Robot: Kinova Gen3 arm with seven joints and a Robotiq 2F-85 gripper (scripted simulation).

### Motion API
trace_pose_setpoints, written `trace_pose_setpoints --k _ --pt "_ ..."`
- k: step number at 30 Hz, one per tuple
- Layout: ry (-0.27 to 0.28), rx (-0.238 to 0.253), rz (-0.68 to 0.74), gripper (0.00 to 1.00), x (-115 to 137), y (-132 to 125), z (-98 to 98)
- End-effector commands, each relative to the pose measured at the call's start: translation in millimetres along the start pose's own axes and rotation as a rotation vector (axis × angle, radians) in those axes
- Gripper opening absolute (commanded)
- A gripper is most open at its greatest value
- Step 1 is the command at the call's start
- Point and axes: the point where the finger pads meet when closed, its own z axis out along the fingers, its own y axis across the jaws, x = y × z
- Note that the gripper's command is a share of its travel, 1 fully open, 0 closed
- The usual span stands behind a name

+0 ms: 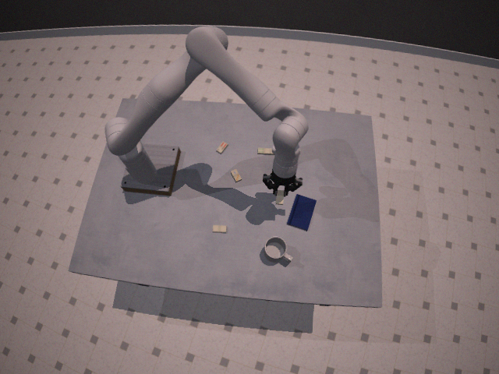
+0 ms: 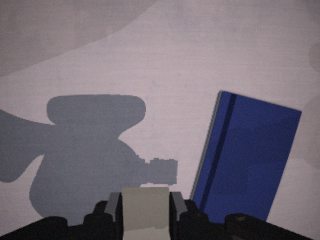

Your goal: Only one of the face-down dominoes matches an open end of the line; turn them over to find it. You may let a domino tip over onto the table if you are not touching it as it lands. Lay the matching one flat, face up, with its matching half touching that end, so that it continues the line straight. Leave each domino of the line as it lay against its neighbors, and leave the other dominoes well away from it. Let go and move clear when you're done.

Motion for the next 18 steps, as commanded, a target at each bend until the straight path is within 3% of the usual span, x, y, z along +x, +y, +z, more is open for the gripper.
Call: trace_pose_setpoints --k 1,12,18 --pt "0.000 -0.002 0.000 0.29 -0.2 0.5 -1.1" --pt "0.009 -0.007 0.006 0.29 -0.2 0.4 -0.9" --pt "0.049 -0.028 0.036 0.29 -0.7 -0.1 -0.5"
